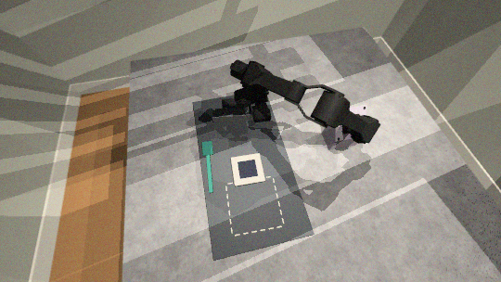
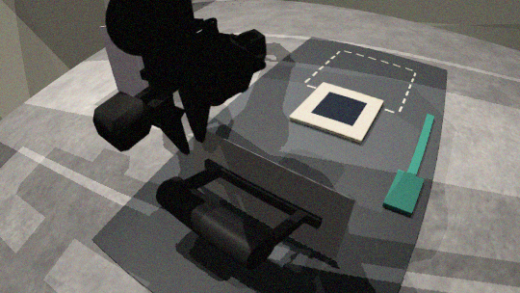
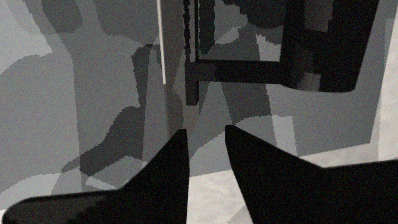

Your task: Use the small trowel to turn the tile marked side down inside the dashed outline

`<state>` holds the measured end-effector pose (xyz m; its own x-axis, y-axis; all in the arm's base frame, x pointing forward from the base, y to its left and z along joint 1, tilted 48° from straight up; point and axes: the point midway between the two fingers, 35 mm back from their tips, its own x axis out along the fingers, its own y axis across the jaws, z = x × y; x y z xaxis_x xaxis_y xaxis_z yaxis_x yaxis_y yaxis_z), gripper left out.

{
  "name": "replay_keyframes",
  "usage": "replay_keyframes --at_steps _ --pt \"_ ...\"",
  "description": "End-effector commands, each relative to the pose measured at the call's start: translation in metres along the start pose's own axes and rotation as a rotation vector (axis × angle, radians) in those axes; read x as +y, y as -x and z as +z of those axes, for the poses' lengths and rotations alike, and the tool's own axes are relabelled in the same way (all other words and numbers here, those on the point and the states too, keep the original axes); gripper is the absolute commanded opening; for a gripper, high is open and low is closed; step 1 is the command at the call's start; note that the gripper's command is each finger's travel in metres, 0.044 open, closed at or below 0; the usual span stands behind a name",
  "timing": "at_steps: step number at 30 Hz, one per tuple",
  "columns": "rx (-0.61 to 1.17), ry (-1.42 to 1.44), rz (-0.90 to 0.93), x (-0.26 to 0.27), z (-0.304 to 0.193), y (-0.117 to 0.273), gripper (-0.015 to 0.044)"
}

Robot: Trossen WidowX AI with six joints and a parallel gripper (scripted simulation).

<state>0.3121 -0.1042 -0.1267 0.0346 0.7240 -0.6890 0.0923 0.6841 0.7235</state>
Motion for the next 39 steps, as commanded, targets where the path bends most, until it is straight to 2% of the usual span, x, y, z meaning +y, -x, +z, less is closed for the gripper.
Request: replay_keyframes --at_steps 1,19,23,35,39 --pt "0.0 -0.007 0.006 0.008 -0.001 -0.001 0.01" --pt "0.002 -0.001 0.004 0.032 0.0 -0.001 0.01" --pt "0.004 -0.001 0.004 0.033 0.0 -0.001 0.0" --pt "0.004 -0.001 0.005 0.033 0.0 -0.001 0.0" --pt "0.003 -0.002 0.004 0.026 0.001 0.001 0.01"
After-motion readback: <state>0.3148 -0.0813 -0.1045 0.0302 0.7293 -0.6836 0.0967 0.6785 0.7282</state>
